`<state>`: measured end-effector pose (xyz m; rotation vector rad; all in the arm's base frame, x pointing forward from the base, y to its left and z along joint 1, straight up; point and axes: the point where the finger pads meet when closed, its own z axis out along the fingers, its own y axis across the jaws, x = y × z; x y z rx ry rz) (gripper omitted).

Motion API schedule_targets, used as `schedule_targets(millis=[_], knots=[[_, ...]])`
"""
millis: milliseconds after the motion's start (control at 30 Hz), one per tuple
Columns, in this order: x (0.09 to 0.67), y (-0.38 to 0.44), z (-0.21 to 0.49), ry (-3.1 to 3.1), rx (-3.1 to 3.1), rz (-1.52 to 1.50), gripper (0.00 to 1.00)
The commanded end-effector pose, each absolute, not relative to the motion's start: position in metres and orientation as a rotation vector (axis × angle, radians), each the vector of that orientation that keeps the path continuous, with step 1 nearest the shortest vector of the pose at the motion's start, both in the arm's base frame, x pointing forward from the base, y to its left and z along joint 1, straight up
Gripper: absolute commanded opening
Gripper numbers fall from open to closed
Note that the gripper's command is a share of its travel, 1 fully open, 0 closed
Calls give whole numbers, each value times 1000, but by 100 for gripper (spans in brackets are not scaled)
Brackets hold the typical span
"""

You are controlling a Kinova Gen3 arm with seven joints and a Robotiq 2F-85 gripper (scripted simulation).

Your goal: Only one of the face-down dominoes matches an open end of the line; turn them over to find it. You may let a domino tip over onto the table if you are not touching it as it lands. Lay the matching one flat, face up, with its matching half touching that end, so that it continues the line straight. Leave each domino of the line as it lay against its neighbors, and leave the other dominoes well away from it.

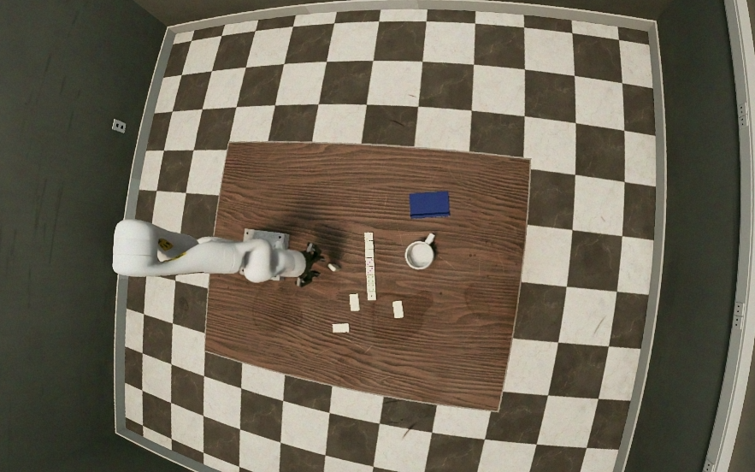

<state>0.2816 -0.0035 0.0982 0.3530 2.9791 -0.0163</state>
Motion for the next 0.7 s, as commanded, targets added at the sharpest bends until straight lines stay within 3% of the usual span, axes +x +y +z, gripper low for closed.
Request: schedule_targets(millis=[0,667], knots=[[282,-4,98,2978,357,-16,50],[280,-8,87,2817,1208,6,50]])
